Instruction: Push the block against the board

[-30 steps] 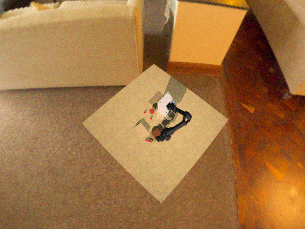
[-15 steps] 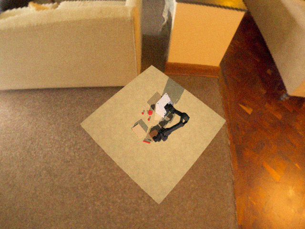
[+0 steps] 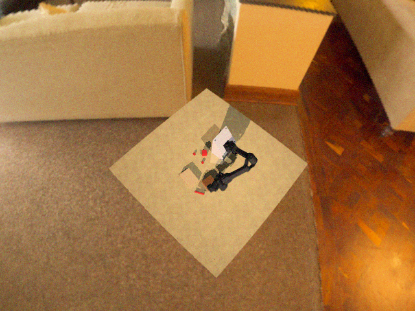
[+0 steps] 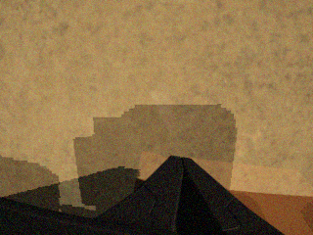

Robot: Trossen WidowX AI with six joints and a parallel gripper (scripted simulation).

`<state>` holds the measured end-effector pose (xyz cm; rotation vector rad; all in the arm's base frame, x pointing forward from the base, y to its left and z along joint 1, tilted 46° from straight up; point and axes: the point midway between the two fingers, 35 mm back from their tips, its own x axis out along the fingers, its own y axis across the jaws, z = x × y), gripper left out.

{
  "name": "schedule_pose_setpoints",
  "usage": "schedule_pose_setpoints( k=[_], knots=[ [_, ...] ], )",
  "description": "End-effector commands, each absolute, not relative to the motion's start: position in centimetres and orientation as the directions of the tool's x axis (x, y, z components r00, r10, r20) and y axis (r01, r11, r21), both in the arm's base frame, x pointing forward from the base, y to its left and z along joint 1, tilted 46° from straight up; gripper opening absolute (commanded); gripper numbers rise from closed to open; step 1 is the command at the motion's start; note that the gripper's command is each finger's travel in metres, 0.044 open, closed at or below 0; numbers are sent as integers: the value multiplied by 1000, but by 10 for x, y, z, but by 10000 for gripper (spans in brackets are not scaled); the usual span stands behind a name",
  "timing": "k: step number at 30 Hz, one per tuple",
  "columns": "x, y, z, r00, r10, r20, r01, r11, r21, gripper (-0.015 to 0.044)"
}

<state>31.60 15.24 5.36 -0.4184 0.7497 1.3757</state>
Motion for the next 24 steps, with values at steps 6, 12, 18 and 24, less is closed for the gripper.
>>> schedule_pose_setpoints(
  k=[6, 12, 18, 24],
  knots=[
    [318, 160, 59, 12, 719, -695, -971, 173, 163, 0],
    [321, 166, 66, 12, 720, -694, -971, 173, 162, 0],
    [323, 173, 73, 13, 721, -693, -971, 173, 162, 0],
    [326, 179, 80, 13, 722, -692, -972, 173, 162, 0]
  ],
)
